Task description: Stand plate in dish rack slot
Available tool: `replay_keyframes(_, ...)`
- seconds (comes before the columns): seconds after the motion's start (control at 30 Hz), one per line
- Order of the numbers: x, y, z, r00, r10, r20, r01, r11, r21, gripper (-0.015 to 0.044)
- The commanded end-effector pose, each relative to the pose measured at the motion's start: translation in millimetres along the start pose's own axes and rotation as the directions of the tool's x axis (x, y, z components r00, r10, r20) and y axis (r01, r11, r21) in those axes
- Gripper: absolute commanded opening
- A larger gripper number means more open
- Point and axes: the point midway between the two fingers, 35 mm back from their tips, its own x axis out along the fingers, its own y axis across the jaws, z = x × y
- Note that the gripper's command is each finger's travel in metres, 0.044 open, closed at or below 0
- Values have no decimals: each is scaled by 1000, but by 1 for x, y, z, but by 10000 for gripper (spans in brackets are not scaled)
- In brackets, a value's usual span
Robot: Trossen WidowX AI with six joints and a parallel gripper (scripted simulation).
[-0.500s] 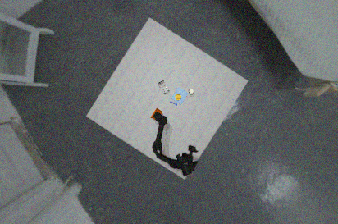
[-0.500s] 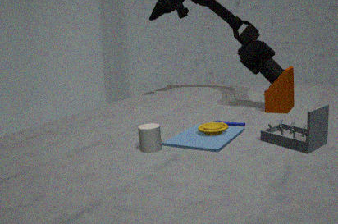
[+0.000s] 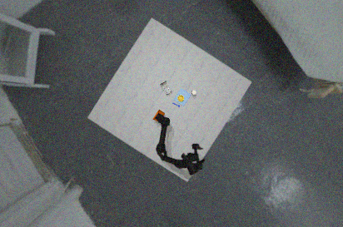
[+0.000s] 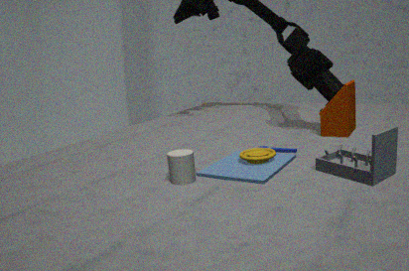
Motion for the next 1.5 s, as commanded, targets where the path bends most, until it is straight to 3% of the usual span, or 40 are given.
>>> replay_keyframes(0.0, 5, -17, -12, 1000, -27, -14, 25, 995, -96, 400)
replay_keyframes(0.47, 23, -91, -50, 991, -131, -2, 110, 841, -529, 400)
replay_keyframes(0.63, 26, -102, -50, 990, -143, 2, 116, 796, -594, 400)
replay_keyframes(1.1, 39, -169, -67, 969, -243, 41, 158, 484, -861, 400)
replay_keyframes(1.3, 40, -190, -68, 954, -299, 29, 171, 461, -871, 400)
replay_keyframes(1.47, 43, -221, -68, 937, -346, 56, 175, 323, -930, 400)
